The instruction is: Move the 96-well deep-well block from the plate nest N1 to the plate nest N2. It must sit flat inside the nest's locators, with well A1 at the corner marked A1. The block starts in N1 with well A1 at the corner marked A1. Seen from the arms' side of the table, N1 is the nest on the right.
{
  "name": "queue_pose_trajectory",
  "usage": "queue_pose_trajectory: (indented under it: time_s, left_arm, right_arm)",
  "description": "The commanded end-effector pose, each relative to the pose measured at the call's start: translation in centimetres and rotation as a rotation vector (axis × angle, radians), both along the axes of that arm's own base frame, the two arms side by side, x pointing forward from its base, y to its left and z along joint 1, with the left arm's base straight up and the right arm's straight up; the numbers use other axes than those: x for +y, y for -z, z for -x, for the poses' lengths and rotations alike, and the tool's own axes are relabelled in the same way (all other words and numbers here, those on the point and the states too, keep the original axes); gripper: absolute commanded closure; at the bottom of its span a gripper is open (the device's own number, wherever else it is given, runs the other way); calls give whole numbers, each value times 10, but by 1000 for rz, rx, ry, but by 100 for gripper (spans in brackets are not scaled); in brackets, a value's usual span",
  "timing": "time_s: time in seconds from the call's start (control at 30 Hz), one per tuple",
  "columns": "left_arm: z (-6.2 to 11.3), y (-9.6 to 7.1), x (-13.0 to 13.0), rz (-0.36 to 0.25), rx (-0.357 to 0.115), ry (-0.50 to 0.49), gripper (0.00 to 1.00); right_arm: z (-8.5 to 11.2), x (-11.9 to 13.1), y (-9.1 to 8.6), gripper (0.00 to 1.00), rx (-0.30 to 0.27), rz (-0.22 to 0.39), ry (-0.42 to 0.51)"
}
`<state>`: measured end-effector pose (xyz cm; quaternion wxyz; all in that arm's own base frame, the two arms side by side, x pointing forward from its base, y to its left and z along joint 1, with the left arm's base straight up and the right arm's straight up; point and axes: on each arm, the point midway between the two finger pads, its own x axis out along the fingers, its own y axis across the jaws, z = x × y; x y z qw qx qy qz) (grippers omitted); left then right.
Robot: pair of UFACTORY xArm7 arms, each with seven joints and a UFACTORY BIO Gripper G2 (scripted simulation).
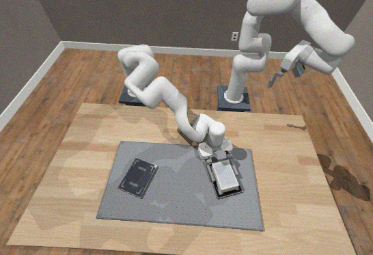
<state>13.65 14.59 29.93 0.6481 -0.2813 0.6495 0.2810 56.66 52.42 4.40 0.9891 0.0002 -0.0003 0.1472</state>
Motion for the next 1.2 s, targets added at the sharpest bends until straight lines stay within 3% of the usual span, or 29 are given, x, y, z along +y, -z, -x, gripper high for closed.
queue_pose_trajectory:
  time_s: [0.0, 1.0, 1.17]
  left_arm:
    - [0, -1, 0, -1, -2, 0, 0]
    - [0, -1, 0, -1, -2, 0, 0]
    - [0, -1, 0, -1, -2, 0, 0]
  right_arm:
    - [-1, 1, -3, 63, -3, -4, 0]
    - [-1, 1, -3, 63, -3, -4, 0]
    - [-1, 1, -11, 63, -3, -4, 0]
